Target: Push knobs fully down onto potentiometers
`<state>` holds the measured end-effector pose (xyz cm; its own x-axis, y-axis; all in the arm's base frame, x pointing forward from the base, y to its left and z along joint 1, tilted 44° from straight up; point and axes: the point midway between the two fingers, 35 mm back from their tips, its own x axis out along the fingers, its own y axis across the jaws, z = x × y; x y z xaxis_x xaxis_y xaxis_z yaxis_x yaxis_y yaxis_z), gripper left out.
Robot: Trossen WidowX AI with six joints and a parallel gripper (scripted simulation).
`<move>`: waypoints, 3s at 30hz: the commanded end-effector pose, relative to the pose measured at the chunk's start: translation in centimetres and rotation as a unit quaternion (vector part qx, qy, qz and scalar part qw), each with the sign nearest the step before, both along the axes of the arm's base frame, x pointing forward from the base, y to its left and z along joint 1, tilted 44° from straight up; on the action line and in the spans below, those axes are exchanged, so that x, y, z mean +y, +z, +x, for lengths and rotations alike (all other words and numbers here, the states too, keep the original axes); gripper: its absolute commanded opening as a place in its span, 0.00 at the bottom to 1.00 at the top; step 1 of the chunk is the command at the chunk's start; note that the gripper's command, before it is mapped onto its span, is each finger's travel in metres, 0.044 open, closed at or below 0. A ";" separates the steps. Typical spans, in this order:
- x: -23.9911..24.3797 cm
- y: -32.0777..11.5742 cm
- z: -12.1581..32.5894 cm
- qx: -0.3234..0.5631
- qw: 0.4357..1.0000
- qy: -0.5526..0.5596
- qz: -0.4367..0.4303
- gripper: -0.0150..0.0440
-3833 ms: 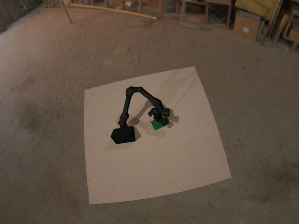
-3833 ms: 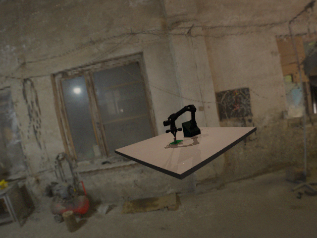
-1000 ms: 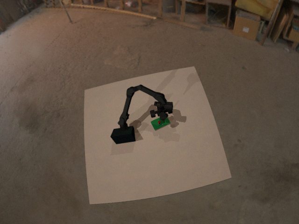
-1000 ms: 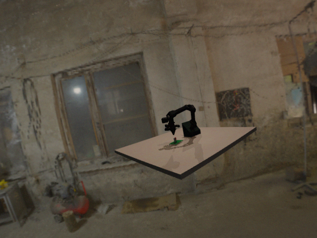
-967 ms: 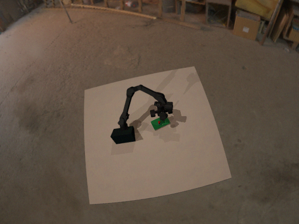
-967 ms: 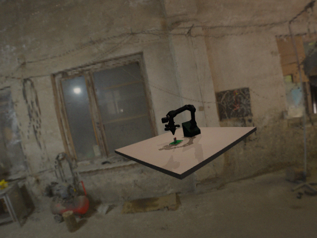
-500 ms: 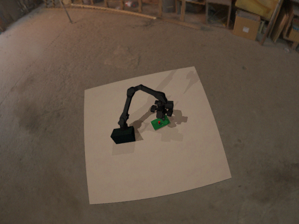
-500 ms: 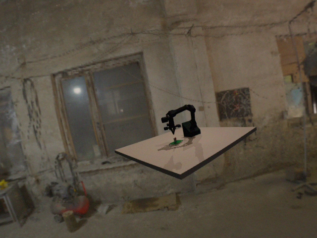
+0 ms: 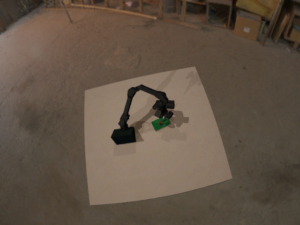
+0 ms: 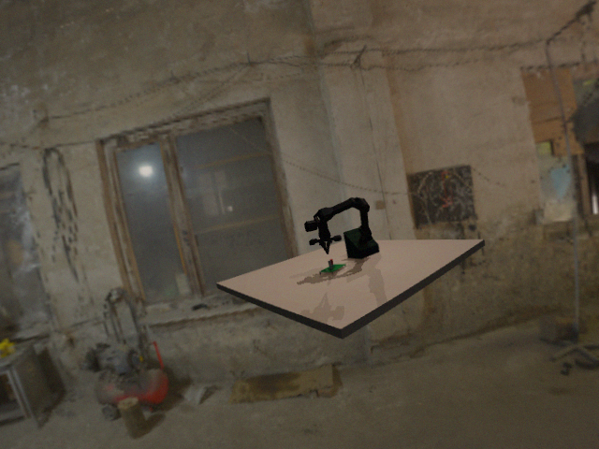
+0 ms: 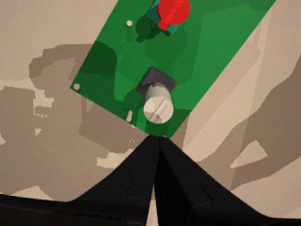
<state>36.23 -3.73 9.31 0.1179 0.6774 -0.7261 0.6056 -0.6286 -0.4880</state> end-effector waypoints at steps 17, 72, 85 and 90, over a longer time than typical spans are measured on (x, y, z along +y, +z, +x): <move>2.4 -2.3 0.3 0.005 1.000 -0.001 0.004 0.25; 3.0 -2.9 0.3 0.005 1.000 -0.001 0.004 0.25; 3.1 -3.0 0.4 0.005 1.000 -0.001 0.004 0.25; 3.1 -3.0 0.4 0.005 1.000 -0.001 0.004 0.25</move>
<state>36.50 -0.79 6.34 0.1113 0.6812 -0.7236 0.5988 -0.6270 -0.4982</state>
